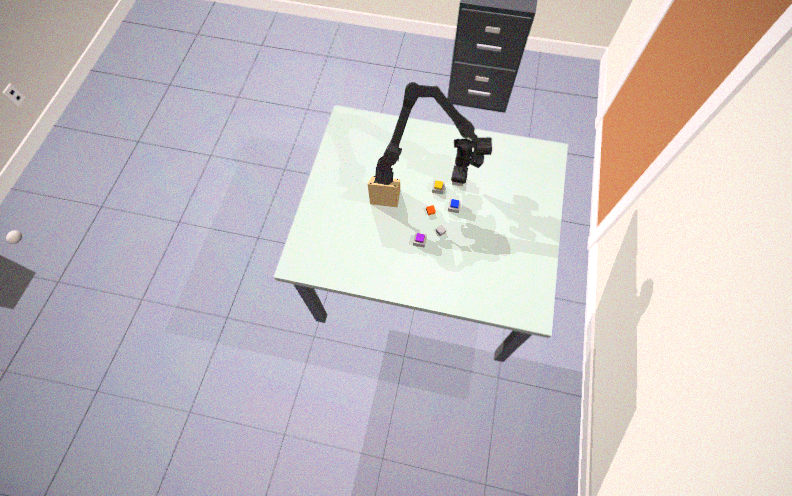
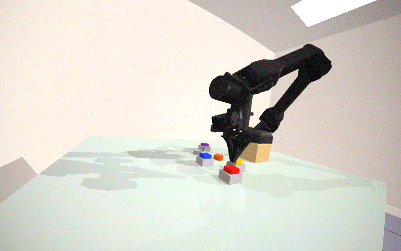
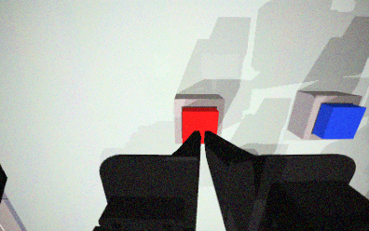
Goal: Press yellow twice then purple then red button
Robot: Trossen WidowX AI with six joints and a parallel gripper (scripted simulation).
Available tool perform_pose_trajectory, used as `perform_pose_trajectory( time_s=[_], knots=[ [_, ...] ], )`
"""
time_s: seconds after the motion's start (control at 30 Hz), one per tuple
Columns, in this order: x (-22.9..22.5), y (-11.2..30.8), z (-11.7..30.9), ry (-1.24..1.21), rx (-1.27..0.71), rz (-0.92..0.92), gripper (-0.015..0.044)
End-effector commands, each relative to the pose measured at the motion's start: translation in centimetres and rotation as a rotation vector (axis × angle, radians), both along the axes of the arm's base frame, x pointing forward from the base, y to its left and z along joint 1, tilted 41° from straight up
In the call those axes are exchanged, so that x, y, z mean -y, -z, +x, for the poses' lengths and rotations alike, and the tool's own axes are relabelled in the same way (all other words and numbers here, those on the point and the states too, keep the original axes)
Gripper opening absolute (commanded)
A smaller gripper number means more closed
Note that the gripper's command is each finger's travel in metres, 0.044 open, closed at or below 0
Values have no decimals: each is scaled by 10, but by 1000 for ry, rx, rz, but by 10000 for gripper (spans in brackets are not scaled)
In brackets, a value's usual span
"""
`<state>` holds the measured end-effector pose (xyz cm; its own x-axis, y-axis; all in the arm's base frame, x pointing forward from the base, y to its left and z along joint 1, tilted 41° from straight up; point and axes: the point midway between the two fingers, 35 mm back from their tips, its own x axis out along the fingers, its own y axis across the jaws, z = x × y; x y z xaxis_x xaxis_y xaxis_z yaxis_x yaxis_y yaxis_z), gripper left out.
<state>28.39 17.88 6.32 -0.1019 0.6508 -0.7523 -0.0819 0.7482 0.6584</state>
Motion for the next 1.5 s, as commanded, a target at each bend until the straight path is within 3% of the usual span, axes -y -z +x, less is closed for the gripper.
perform_pose_trajectory(
  time_s=[0.0, 1.0, 1.27, 1.47],
  knots=[
    [-5, 6, -1, 3, -6, 2, 20],
    [-16, 19, -4, 4, -6, 3, 20],
    [6, -7, 0, 4, -6, 2, 20],
    [15, -67, -38, 4, -8, 1, 178]
  ],
)
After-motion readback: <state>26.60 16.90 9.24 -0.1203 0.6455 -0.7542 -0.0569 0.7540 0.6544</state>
